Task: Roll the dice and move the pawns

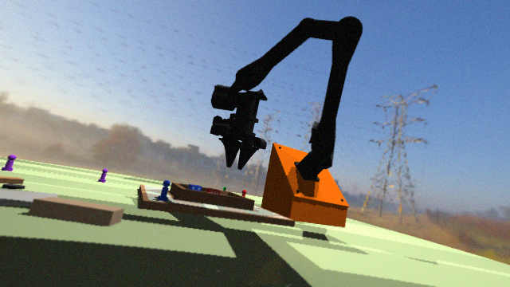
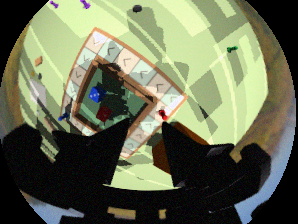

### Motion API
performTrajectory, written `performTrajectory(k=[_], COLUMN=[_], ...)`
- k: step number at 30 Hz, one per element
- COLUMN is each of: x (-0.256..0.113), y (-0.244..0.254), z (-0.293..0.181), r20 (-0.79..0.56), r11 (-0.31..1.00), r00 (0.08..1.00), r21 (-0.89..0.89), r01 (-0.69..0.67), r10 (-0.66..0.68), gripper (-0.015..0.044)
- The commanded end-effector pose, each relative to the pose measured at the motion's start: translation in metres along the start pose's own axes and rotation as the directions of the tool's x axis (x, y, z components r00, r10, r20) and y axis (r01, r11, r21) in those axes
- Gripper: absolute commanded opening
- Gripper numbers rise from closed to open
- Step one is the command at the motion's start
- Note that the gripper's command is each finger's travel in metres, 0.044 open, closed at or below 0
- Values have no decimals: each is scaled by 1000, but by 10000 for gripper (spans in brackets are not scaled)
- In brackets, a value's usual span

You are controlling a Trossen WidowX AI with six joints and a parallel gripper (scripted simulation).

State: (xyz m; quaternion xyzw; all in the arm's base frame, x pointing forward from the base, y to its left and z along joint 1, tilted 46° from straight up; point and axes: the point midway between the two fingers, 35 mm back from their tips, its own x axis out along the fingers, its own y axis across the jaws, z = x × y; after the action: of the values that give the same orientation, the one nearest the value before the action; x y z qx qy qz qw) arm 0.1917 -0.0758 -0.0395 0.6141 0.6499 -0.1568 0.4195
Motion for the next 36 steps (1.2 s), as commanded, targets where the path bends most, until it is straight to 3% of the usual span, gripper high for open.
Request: performTrajectory(k=[1,18,36], x=[20,21,52], y=[-44,-45,-44], z=[-15,-15,-16], r20=[-37,-40,-40], r11=[880,857,857], r00=[999,999,999], r21=[-473,-514,-514], r01=[-40,-46,-46], r10=[25,29,30], gripper=[200,200,200])
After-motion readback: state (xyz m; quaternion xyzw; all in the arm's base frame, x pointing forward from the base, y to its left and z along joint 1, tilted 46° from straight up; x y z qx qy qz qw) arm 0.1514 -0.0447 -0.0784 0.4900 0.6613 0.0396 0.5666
